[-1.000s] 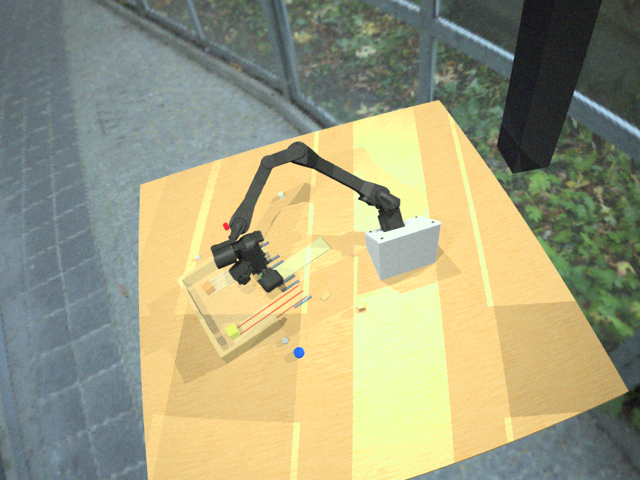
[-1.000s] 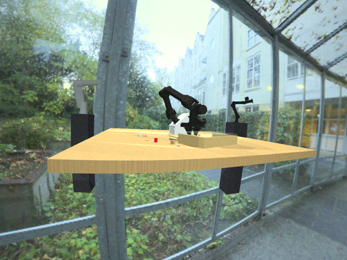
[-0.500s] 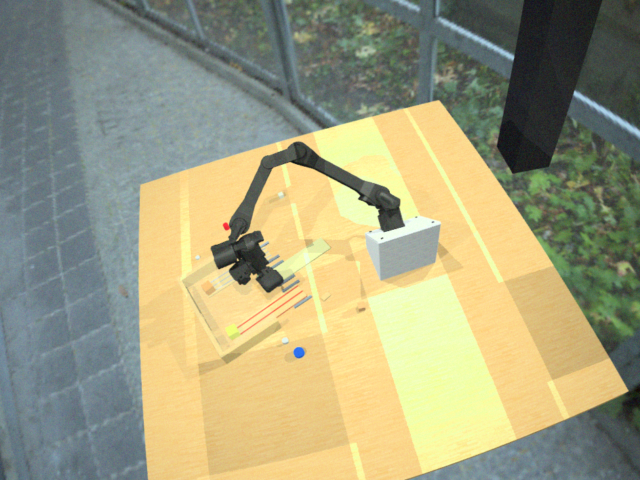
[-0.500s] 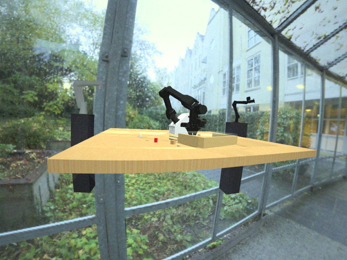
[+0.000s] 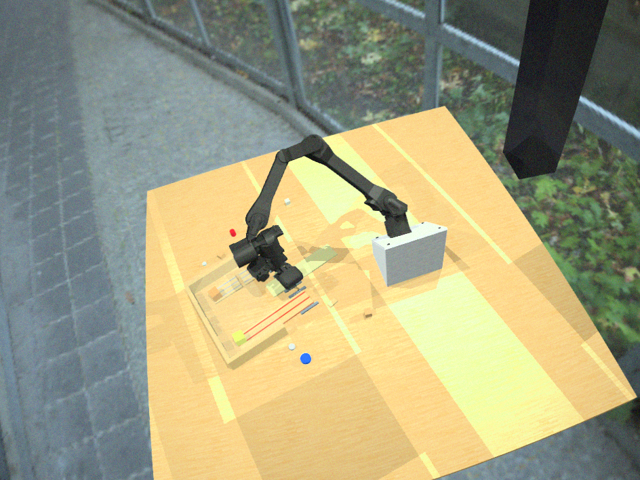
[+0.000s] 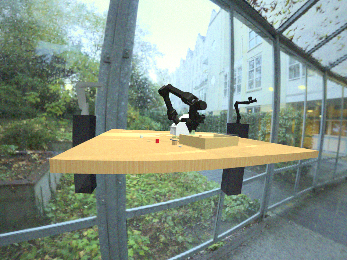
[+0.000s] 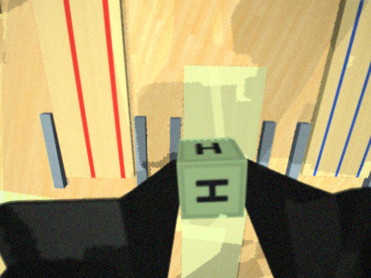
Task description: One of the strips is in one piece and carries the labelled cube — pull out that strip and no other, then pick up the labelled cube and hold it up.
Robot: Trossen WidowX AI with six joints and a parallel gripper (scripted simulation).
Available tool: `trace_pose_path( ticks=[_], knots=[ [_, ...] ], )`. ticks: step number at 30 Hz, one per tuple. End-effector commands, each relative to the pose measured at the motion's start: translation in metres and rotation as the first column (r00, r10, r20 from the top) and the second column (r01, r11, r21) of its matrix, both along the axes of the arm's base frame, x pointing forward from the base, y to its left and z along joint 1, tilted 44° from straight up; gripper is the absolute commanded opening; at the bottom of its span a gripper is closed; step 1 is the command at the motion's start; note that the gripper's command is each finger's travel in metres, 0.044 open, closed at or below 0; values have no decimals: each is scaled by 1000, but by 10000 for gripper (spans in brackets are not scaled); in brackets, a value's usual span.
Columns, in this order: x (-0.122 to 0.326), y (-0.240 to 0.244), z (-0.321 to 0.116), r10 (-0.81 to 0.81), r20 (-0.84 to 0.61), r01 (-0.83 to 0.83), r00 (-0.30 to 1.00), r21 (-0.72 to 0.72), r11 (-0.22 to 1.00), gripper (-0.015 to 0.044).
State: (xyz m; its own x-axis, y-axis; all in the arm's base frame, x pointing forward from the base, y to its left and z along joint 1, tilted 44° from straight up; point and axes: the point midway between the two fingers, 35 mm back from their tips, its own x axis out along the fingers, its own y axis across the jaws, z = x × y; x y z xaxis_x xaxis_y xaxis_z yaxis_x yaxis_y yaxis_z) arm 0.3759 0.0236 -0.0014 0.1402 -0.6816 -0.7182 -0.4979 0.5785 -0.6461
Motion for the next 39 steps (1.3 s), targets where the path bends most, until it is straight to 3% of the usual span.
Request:
trace_pose_path(
  ticks=[1,21,39],
  knots=[
    [-17,2,5,-7,-1,7,1000,1,1000,0],
    [-72,-4,1,-7,-4,7,1000,1,1000,0],
    [-77,20,27,-7,-5,7,1000,2,1000,0]
  ],
)
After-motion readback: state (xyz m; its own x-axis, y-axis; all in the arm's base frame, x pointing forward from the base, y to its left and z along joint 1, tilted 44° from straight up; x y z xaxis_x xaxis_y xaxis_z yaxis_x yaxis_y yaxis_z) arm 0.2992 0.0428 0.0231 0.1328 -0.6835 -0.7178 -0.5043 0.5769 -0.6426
